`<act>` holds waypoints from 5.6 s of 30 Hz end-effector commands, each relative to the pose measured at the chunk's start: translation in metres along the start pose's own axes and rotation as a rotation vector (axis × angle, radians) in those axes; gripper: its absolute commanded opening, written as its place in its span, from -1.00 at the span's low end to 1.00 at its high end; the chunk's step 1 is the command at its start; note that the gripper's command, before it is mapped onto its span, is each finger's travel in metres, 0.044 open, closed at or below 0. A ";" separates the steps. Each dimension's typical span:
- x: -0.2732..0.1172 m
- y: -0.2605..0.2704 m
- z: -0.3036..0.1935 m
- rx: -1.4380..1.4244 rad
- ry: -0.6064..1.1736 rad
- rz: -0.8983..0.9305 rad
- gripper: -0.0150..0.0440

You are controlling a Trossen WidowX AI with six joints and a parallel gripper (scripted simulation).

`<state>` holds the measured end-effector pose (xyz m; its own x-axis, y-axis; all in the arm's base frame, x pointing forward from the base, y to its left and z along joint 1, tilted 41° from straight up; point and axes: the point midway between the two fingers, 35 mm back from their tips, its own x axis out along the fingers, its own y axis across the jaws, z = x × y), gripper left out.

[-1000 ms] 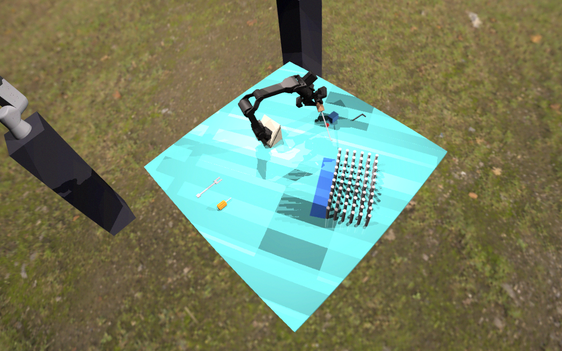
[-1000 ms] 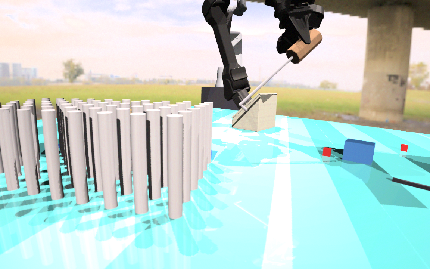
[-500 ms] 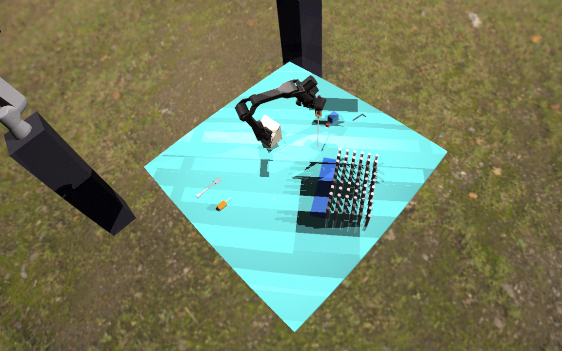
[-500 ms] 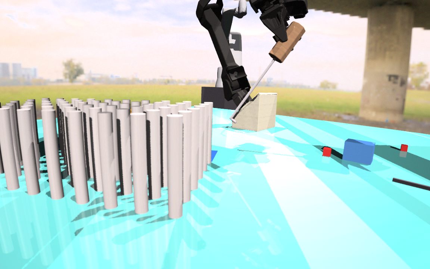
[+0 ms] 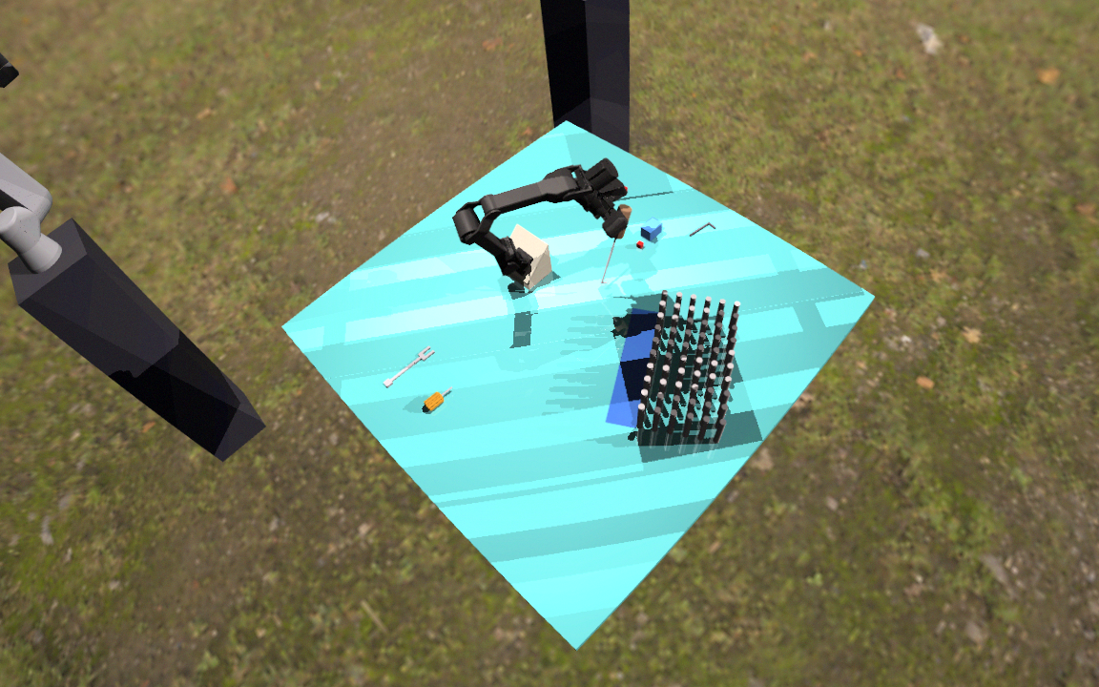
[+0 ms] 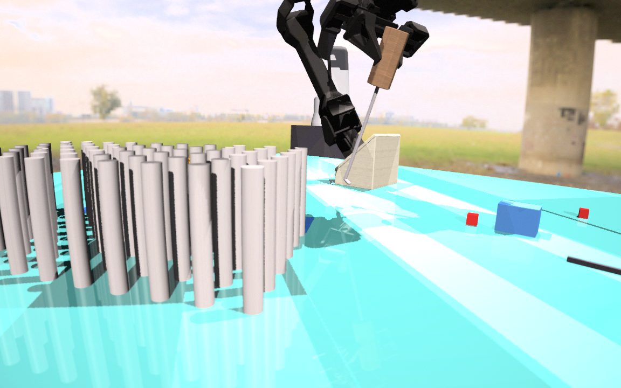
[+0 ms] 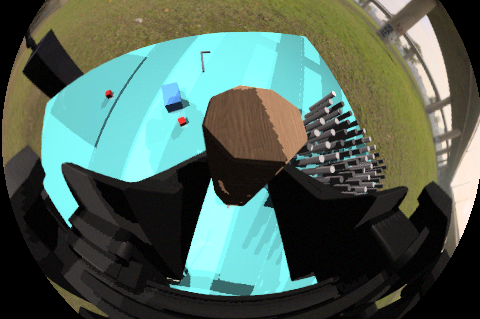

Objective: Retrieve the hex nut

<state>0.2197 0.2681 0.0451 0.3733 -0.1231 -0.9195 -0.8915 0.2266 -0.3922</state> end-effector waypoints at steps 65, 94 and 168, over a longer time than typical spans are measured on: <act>-0.047 -0.114 -0.124 2.359 -0.127 -0.149 -0.49; -0.068 -0.136 -0.187 3.343 -0.346 -0.191 -0.49; 0.052 -0.127 -0.297 3.651 -0.482 -0.185 -0.49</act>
<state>0.2733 -0.0554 0.0534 0.5035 -0.3222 -0.8017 0.5119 -0.6362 0.5772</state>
